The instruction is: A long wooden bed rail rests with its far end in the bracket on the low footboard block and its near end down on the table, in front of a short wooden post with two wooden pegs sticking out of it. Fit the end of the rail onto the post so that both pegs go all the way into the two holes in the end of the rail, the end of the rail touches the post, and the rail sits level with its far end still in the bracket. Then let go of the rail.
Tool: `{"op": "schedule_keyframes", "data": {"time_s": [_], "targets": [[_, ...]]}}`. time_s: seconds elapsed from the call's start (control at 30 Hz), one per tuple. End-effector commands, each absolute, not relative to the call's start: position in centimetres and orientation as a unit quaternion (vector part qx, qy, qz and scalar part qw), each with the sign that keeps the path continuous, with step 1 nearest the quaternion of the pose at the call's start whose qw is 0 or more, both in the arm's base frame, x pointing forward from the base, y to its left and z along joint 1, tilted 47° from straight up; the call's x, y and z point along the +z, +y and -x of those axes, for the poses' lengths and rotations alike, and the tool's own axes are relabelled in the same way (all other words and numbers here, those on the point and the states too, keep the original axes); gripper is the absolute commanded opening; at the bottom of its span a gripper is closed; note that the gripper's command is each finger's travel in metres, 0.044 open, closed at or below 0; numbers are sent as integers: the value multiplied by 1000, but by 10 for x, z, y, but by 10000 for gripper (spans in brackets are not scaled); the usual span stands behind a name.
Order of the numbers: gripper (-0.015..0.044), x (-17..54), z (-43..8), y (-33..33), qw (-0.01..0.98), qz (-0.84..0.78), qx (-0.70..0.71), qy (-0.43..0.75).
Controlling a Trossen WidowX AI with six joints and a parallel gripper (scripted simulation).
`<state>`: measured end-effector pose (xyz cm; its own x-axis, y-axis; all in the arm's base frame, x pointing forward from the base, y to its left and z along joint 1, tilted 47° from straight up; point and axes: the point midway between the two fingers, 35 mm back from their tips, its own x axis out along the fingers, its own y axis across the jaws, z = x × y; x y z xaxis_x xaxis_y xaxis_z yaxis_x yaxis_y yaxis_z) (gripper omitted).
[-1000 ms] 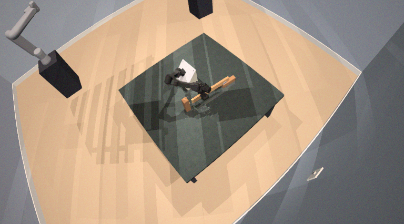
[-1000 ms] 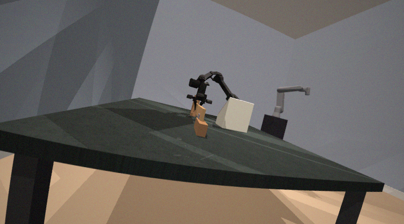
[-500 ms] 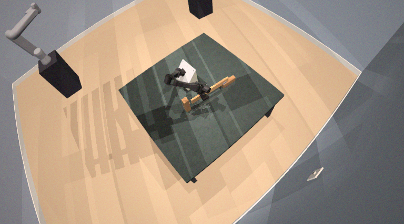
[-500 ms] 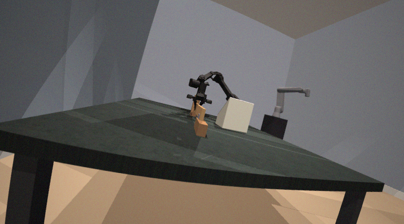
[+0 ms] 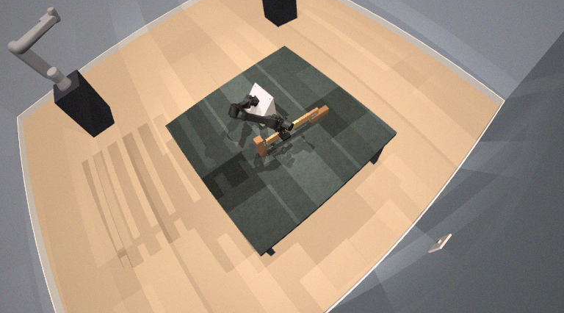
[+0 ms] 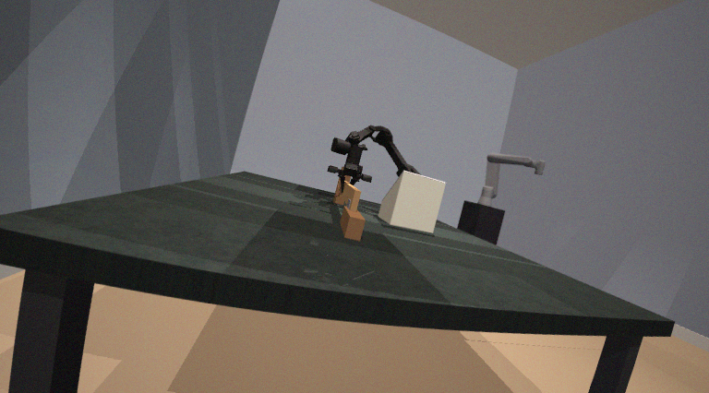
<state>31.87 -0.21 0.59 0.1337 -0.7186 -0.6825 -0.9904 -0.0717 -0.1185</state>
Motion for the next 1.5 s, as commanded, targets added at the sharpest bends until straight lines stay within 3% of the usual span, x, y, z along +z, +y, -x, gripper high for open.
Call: {"op": "schedule_keyframes", "data": {"time_s": [0.0, 1.47], "targets": [[0, 7, -319, -3, 291, 695, 234, 615], [0, 16, -318, -13, 290, 695, 234, 615]]}}
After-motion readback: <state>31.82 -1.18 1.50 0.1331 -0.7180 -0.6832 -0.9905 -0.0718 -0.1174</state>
